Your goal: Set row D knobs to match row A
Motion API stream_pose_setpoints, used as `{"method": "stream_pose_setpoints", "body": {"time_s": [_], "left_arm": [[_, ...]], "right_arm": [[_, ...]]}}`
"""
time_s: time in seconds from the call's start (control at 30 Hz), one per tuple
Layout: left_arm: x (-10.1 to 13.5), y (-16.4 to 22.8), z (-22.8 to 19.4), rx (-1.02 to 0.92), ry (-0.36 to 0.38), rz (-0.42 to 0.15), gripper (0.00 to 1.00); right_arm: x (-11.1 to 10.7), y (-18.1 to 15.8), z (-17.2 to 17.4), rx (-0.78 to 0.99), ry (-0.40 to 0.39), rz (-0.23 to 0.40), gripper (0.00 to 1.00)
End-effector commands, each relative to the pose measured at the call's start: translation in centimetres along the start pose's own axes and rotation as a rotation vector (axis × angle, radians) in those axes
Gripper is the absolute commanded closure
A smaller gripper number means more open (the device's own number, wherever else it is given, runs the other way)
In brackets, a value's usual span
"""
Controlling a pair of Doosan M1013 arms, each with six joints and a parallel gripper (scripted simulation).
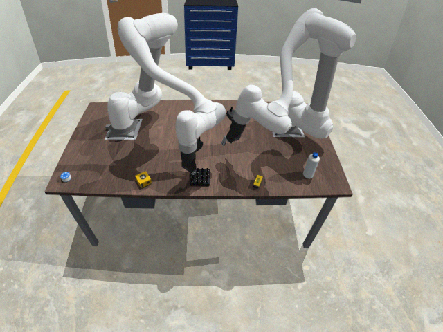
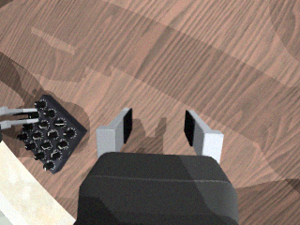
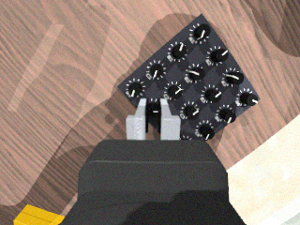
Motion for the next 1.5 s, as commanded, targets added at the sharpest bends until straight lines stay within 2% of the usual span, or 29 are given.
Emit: {"method": "stream_pose_setpoints", "body": {"time_s": [0.0, 0.4, 0.83, 1.47], "left_arm": [[-0.05, -0.04, 0.01, 0.0, -0.001, -0.001, 0.0], [-0.05, -0.04, 0.01, 0.0, -0.001, -0.001, 0.0], [-0.05, -0.04, 0.01, 0.0, -0.001, -0.001, 0.0], [-0.05, -0.04, 0.01, 0.0, -0.001, -0.001, 0.0]], "right_arm": [[-0.09, 0.05, 0.01, -0.077, 0.005, 0.001, 0.7], [-0.09, 0.05, 0.01, -0.374, 0.005, 0.002, 0.7], [-0.09, 0.05, 0.01, -0.574, 0.005, 0.002, 0.7], [-0.09, 0.05, 0.01, -0.705, 0.004, 0.002, 0.7]]}}
Point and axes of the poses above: on each arm, the point where the finger pads meet when closed, its own x axis out along the fingers, its own y axis across the jaws, z = x × y, the point moved 8 cm from there along -x, back along the fingers, and after that the axes turned 9 degrees about x, right-handed, at the moved point
